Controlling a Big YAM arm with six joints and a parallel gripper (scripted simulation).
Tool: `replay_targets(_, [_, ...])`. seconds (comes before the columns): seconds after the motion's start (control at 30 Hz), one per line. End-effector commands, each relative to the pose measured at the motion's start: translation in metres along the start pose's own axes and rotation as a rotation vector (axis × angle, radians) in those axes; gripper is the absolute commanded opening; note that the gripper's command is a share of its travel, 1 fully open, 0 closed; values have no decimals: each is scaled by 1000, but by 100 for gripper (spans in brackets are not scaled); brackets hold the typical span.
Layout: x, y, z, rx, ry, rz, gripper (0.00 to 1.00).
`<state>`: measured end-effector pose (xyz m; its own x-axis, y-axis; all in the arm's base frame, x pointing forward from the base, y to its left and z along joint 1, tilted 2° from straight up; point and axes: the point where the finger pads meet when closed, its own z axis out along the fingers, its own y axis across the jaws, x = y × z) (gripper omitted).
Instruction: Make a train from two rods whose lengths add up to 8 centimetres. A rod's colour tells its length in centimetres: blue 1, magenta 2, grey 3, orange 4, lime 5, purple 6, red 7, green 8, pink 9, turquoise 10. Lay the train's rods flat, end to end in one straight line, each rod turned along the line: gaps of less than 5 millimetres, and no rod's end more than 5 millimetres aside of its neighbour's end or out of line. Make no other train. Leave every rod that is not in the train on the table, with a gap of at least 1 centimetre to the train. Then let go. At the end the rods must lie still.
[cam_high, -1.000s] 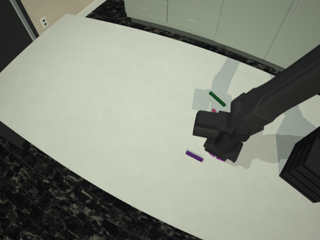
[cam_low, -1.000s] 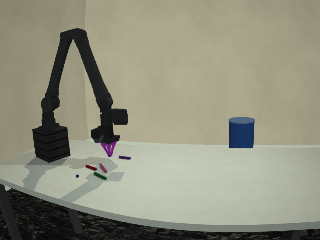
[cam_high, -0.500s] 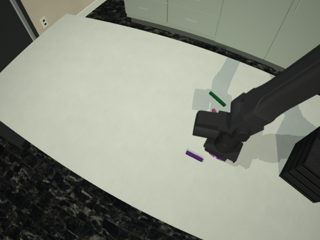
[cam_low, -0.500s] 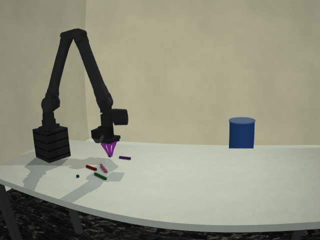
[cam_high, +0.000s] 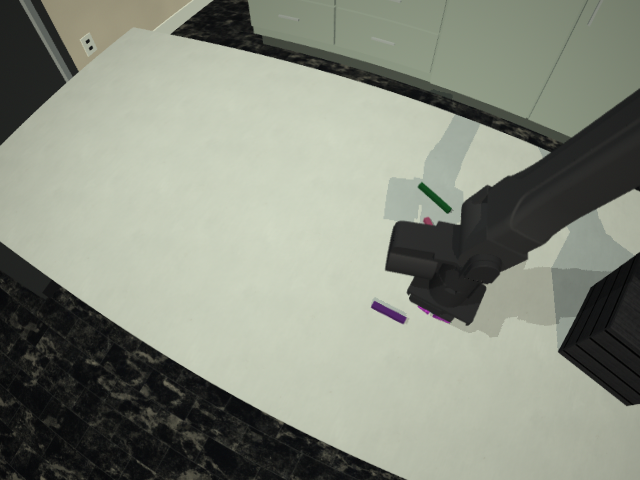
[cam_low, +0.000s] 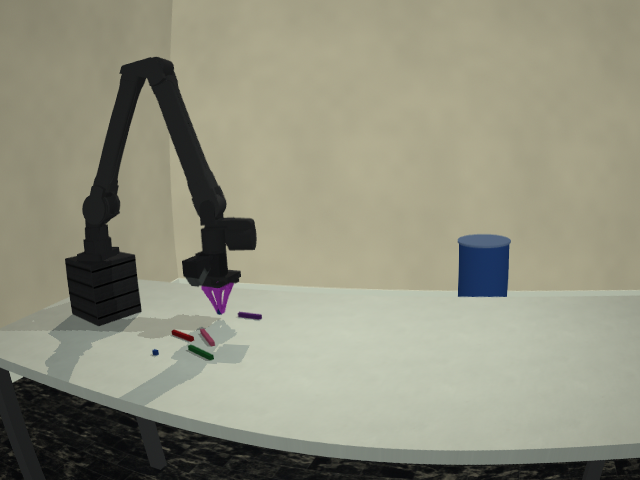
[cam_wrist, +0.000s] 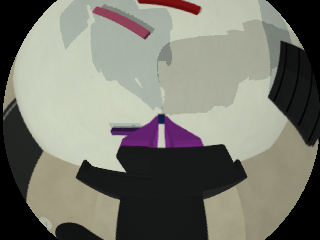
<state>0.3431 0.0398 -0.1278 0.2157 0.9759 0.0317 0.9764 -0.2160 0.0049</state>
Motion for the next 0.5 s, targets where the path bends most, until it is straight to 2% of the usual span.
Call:
replay_targets(0.0, [4,4,-6,-31,7,-11,4])
replay_targets(0.47, [4,3,-7,-33,8,-19,4])
